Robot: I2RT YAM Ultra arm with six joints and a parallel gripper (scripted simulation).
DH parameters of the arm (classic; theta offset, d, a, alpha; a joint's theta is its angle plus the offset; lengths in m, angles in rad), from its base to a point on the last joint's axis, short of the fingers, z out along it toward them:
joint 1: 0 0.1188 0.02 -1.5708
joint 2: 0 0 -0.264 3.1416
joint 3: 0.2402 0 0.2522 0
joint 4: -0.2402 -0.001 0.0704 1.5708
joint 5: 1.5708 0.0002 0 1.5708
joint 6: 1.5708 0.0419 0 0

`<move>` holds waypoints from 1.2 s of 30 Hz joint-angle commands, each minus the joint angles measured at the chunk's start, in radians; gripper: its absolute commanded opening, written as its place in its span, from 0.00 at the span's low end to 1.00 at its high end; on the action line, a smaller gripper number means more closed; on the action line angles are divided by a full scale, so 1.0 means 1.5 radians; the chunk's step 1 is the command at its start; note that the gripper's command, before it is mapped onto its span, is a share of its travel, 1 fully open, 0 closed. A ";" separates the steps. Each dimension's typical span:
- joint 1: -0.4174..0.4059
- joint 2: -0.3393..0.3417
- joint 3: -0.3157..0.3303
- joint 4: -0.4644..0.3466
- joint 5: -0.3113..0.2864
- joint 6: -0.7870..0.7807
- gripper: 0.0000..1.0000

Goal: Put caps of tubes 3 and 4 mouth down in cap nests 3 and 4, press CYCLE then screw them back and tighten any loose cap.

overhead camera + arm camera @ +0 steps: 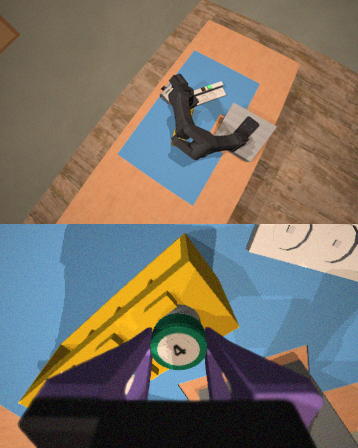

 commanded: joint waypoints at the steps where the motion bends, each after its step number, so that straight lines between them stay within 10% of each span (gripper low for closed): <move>1: -0.011 -0.003 0.004 0.001 -0.001 0.151 0.00; 13: -0.011 -0.003 0.004 0.001 -0.001 0.222 0.00; 14: -0.011 -0.003 0.004 0.001 -0.001 0.223 0.49; 24: -0.011 -0.003 0.004 0.001 -0.001 0.223 0.49; 36: -0.011 -0.003 0.003 0.001 -0.001 -0.044 0.49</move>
